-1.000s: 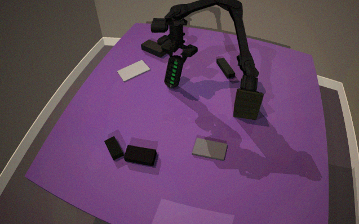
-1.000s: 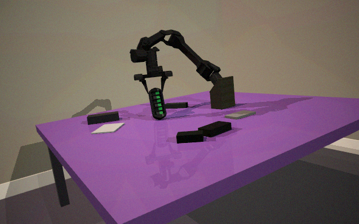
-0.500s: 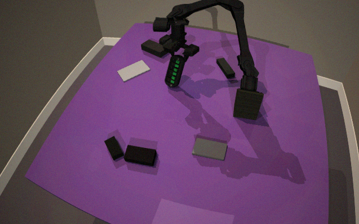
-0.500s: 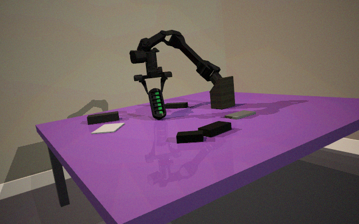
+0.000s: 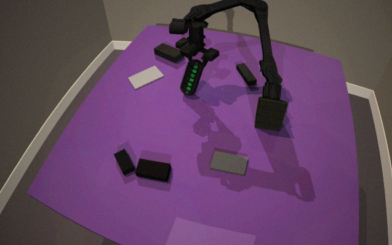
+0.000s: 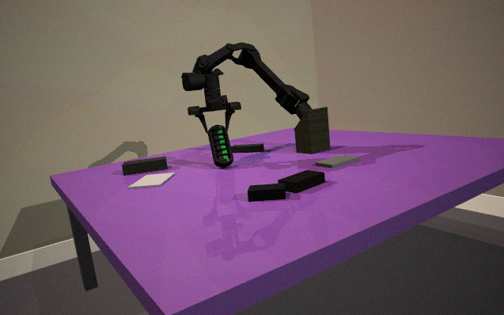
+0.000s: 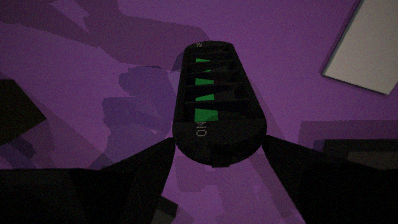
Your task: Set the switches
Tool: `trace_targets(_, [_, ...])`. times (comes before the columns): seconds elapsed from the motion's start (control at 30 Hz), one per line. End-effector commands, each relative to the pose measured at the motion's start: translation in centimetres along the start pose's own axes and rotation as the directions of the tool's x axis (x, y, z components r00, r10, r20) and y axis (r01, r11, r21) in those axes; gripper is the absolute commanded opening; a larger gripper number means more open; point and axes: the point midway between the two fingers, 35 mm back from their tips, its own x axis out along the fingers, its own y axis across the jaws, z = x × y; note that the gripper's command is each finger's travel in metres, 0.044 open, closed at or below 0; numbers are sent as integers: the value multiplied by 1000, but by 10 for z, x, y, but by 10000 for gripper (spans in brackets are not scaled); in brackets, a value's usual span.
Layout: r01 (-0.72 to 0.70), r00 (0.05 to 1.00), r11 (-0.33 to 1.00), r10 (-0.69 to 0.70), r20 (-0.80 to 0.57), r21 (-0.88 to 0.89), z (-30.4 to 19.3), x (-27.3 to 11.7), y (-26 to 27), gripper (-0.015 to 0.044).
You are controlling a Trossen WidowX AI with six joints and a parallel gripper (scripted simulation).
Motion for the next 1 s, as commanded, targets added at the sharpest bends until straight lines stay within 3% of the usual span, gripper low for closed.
trace_targets(0.0, [-6,1000,1000,6,-4,-2,-4,4,1,338])
trace_targets(0.97, [-5,1000,1000,5,-5,-2,-24,14,1,338])
